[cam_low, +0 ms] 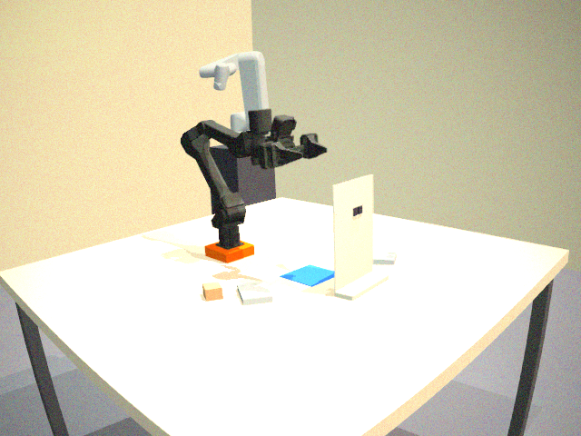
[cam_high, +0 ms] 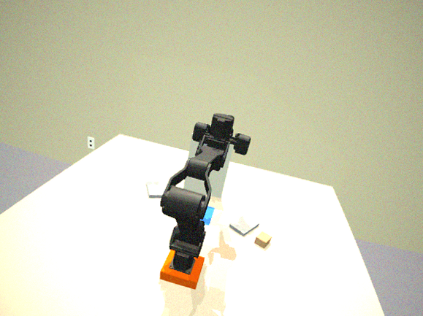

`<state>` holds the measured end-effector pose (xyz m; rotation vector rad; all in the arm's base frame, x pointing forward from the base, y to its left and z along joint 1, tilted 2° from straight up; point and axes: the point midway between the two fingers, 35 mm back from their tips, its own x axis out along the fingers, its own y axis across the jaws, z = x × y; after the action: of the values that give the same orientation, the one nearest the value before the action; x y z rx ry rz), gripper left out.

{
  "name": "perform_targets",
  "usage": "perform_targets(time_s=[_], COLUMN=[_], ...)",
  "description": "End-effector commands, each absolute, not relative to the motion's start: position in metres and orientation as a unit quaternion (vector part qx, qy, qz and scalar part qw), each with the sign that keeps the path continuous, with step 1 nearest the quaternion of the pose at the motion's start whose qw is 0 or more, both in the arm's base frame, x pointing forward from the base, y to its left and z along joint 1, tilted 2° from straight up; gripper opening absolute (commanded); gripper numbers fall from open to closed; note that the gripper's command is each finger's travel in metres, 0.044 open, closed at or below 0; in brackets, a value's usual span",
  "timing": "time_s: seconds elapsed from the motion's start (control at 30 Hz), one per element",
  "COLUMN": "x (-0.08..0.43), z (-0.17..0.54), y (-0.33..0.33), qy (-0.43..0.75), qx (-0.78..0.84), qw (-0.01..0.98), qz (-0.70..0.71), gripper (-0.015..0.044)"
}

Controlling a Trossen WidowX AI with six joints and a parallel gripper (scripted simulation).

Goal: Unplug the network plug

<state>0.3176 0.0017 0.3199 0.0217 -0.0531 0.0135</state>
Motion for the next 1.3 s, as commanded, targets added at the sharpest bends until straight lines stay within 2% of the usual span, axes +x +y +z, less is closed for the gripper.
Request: perform_targets(time_s=[0.0,0.27,0.3,0.77,1.27], x=[0.318,0.32,0.32,0.311,0.286], z=[0.319,0.293,0.289,0.239,0.189], y=[0.002,0.003,0.003,0.007,0.014], qy=[-0.027,-0.021,-0.02,0.015,0.079], qx=[0.014,0.139,0.156,0.385,0.602], qw=[1.0,0.989,0.987,0.918,0.783], qz=[0.008,0.04,0.044,0.099,0.138], gripper=[0.0374,0.0164,0.0156,0.0156,0.0156])
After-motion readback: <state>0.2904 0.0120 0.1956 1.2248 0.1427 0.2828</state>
